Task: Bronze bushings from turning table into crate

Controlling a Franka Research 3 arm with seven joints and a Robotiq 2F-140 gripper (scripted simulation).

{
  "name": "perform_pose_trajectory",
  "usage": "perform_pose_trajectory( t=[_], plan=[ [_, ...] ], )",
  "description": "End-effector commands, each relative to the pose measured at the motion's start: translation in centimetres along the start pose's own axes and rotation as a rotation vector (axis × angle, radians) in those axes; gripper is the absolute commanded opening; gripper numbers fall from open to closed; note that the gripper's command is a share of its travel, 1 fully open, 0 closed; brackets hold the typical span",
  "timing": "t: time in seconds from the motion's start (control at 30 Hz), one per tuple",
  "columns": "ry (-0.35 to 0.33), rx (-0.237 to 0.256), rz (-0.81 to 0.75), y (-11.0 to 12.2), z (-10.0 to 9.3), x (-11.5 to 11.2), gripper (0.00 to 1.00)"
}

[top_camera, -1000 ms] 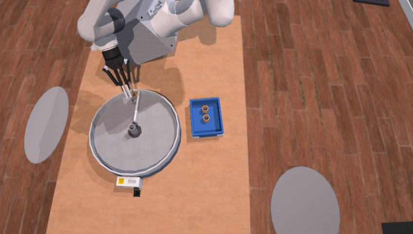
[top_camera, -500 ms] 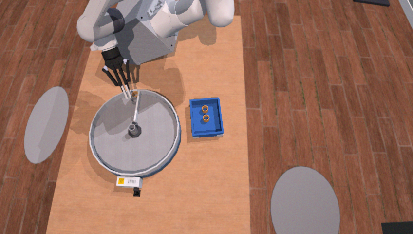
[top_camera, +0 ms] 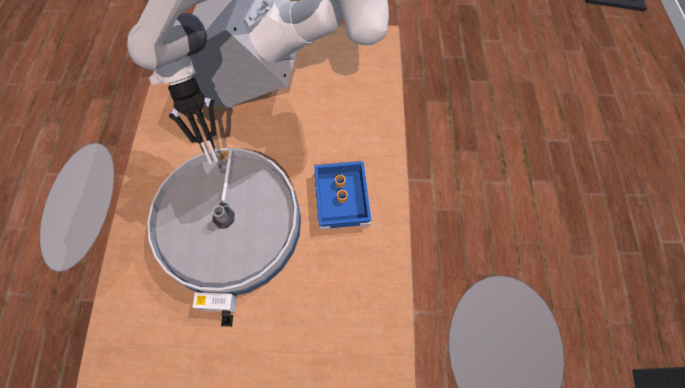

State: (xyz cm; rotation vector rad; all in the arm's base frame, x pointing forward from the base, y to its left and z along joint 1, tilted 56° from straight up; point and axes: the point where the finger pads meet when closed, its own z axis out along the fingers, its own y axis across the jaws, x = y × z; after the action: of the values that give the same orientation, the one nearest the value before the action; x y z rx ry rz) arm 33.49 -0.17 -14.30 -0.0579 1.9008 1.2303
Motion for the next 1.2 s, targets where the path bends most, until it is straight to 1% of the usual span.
perform_pose_trajectory(
  t=[0.0,0.57,0.8,1.17],
  plan=[
    [-0.001,0.002,0.000,-0.2,0.1,-0.1,0.06],
    [-0.001,0.002,0.000,-0.2,0.2,0.0,0.06],
    [-0.001,0.002,0.000,-0.1,0.7,0.4,0.06],
    [-0.001,0.002,0.000,-0.1,2.2,1.6,0.06]
  ],
)
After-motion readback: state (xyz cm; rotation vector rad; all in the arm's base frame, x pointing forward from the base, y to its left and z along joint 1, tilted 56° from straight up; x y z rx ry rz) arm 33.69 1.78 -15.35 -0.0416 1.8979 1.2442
